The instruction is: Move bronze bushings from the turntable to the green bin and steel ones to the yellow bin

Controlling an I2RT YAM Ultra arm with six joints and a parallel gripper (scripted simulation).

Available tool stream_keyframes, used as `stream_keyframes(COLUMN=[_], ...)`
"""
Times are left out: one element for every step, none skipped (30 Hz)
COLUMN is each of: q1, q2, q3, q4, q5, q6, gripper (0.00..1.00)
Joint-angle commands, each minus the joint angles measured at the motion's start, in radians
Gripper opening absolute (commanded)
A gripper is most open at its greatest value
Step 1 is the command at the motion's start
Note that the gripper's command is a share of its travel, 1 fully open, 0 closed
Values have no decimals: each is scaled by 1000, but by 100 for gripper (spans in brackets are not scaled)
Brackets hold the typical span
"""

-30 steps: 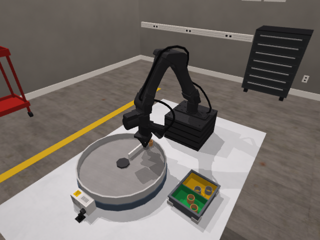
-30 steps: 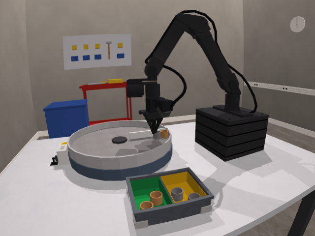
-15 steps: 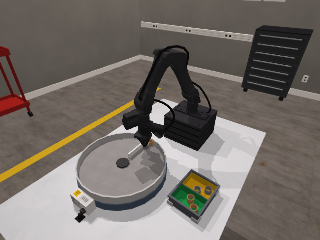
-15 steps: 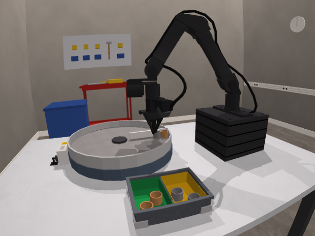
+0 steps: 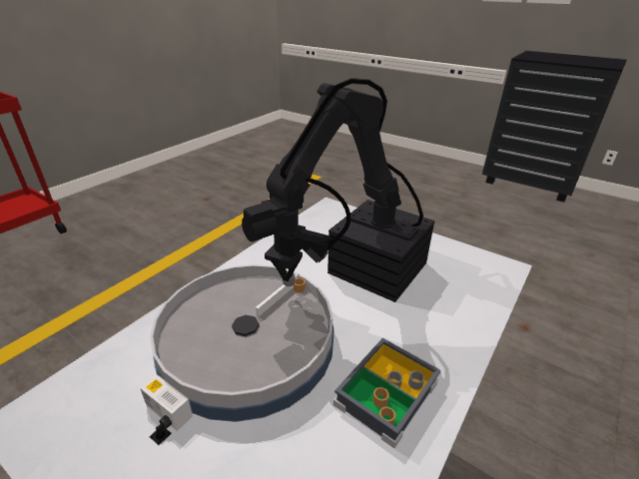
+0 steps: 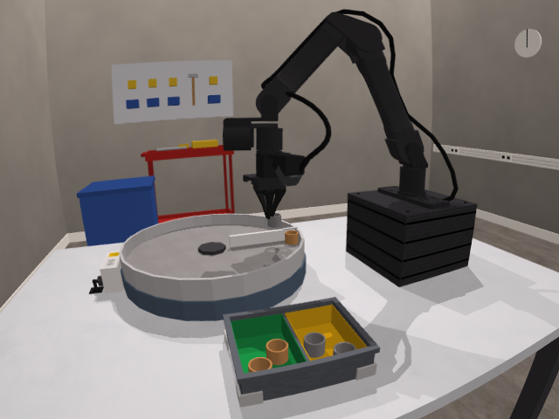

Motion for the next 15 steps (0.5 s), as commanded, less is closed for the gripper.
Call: stream_keyframes(q1=[-6,-6,-6,-6,-6,-6,-6,-6,-6,-6,-6,-6,-6,-6,-6], q2=[-38,-43,-47,-50,-51,-52,-52,-52,-52,-52,-52,-52,-52,-52,-52], q3=[34,42,46,48,50,51,51,51,51,51,51,51,51,51,51], q4=[-61,-77,-84,-90,-93,-95,-95,-96,-96,-96,-96,-96,-96,-96,-97], q5=[7,3,3,3,3,3,3,3,3,3,3,3,3,3,3], q6=[-3,-3,-4,-4,-4,-4,-4,-4,-4,-4,-4,-4,-4,-4,-4], gripper=[0,0,0,0,0,0,0,0,0,0,0,0,0,0,0])
